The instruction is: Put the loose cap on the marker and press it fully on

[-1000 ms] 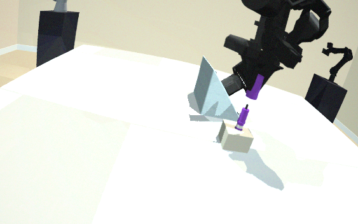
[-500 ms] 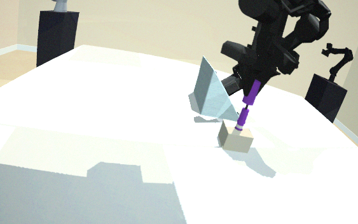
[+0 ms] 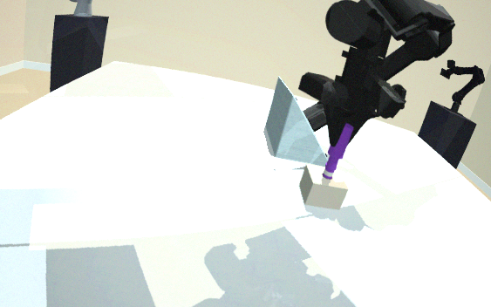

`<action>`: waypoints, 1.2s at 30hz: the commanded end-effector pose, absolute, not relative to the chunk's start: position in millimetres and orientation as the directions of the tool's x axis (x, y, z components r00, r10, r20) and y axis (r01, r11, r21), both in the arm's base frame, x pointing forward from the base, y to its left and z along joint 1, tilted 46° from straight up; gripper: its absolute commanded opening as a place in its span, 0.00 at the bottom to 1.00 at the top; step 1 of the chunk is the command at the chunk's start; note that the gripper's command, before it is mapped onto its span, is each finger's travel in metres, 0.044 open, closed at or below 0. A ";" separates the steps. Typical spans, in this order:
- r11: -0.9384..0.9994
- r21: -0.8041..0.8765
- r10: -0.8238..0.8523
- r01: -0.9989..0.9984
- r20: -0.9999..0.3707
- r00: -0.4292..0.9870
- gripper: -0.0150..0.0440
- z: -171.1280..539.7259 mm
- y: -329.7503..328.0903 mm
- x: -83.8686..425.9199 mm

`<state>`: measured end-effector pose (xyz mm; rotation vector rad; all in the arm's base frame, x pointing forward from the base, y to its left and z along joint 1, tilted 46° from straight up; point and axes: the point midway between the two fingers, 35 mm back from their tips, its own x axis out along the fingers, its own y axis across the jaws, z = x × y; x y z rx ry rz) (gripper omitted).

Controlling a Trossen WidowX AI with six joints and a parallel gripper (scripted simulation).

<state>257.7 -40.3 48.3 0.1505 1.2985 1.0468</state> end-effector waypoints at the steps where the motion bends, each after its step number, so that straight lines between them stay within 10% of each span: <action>1: 0.559 0.627 0.700 -0.543 -0.708 -0.096 0.25 42.7 -33.9 256.4; 20: 0.558 0.627 0.701 -0.543 -0.707 -0.096 0.25 33.6 -24.2 254.1; 36: 0.557 0.626 0.699 -0.545 -0.708 -0.099 0.97 33.7 -24.8 253.7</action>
